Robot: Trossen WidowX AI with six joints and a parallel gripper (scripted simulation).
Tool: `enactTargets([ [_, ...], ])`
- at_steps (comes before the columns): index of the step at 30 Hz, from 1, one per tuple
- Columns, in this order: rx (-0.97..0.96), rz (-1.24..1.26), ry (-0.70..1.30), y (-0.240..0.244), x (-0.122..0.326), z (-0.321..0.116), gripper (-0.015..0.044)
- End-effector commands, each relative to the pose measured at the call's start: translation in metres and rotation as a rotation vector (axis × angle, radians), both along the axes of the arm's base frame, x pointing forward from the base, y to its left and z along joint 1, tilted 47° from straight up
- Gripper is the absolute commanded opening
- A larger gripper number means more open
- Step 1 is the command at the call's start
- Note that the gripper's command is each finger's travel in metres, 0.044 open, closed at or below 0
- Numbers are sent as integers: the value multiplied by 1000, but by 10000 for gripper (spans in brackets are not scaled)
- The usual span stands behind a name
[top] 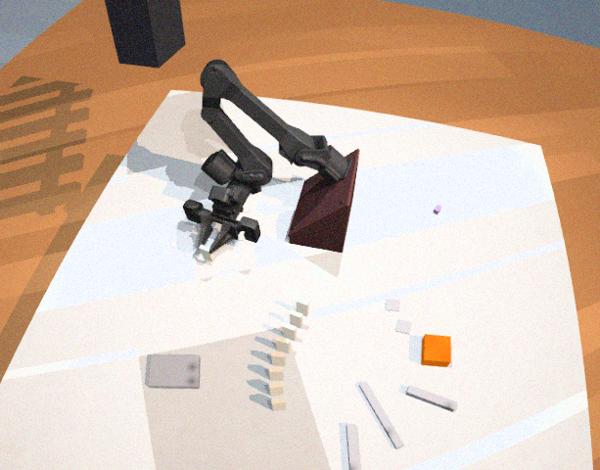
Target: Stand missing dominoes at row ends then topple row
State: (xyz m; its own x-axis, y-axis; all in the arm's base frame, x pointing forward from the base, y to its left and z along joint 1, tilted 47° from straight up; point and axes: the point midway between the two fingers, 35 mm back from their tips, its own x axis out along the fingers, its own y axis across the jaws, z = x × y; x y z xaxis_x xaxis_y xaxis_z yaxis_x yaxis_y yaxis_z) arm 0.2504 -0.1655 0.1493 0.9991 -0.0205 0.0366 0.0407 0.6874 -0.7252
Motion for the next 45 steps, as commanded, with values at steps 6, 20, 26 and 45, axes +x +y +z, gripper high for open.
enactTargets([
  [6, -6, 1, 5, -9, 1, -13, 107],
  [20, -6, 1, 7, -11, 1, -18, 107],
  [26, -6, 1, 7, -11, 1, -18, 265],
  [45, 0, -4, 7, 22, -5, 14, 440],
])
